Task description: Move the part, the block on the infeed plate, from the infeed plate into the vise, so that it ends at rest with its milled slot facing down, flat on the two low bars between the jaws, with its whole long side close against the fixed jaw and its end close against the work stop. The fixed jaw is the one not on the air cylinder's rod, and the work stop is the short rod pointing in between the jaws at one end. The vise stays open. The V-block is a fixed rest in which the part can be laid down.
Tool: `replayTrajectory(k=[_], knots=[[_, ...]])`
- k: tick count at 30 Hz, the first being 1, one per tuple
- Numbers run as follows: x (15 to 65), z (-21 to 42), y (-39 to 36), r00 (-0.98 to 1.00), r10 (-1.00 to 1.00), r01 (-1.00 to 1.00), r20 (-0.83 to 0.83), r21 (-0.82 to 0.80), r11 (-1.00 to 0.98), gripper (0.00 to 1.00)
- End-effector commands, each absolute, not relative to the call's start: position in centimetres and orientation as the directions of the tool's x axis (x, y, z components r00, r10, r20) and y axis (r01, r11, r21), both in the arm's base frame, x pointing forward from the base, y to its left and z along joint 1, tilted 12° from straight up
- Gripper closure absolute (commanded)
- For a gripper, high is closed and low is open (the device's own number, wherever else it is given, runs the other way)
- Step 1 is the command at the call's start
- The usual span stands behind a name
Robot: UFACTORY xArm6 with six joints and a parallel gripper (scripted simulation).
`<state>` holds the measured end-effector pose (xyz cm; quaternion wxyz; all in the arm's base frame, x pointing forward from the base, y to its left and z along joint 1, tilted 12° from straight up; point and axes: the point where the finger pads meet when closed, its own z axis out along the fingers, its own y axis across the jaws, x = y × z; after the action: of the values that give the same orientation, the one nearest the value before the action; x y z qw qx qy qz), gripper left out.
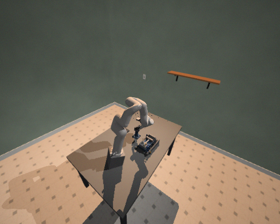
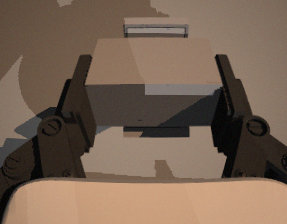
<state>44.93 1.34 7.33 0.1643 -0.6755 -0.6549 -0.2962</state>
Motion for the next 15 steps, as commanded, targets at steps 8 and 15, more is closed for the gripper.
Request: replayTrajectory(k=[8,15], knots=[[45.11,7.12,1.28,-0.036,0.788,0.982,0.615,0.170,-0.088,1.00],[45.14,6.96,1.26,-0.036,0.788,0.982,0.615,0.170,-0.088,1.00]])
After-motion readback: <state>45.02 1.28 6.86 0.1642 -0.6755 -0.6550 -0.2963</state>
